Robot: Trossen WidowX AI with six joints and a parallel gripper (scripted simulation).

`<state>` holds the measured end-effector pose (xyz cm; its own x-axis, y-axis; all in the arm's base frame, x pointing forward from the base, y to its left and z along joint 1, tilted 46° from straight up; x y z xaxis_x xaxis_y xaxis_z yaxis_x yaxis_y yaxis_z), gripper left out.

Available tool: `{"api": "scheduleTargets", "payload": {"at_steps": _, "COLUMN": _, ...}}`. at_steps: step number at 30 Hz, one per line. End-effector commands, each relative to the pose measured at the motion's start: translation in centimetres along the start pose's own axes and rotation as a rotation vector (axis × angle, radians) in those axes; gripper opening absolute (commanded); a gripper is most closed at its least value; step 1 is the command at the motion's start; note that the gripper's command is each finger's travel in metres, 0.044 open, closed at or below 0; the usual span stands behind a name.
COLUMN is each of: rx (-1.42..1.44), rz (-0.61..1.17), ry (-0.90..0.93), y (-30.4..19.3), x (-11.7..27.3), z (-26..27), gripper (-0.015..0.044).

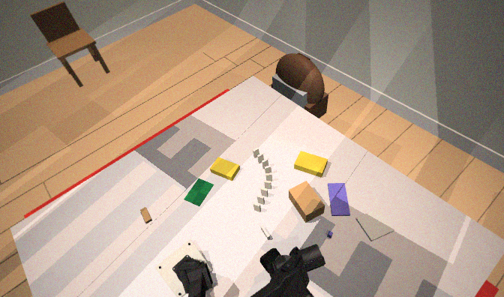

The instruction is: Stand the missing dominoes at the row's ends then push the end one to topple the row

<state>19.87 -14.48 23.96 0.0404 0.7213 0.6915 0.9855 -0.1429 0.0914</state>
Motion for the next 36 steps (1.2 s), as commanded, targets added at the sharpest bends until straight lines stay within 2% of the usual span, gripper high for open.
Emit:
{"api": "scheduleTargets", "payload": {"at_steps": 1, "rx": 0.006, "rz": 0.000, "ry": 0.003, "y": -0.1, "x": -0.7, "z": 0.1, "gripper": 0.0440}}
{"api": "scheduleTargets", "payload": {"at_steps": 8, "rx": 0.006, "rz": 0.000, "ry": 0.002, "y": -0.1, "x": -1.5, "z": 0.1, "gripper": 0.0440}}
{"api": "scheduleTargets", "payload": {"at_steps": 21, "rx": 0.006, "rz": 0.000, "ry": 0.002, "y": -0.1, "x": -1.5, "z": 0.1, "gripper": 0.0107}}
{"api": "scheduleTargets", "payload": {"at_steps": 32, "rx": 0.005, "rz": -0.004, "ry": 0.002, "y": -0.1, "x": -1.3, "z": 0.1, "gripper": 0.0107}}
{"api": "scheduleTargets", "payload": {"at_steps": 36, "rx": -0.014, "rz": -0.076, "ry": 0.010, "y": 0.2, "x": 3.4, "z": 0.3, "gripper": 0.0107}}
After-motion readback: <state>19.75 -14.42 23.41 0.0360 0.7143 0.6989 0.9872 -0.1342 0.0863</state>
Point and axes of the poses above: the point midway between the two fingers, 35 mm back from their tips, its own x axis back along the fingers, its own z axis across the jaws, y = z × x, the point moved 5 cm from there along x, back along the fingers, and after that the axes turned 1 degree about -x, right-handed, at the moved point
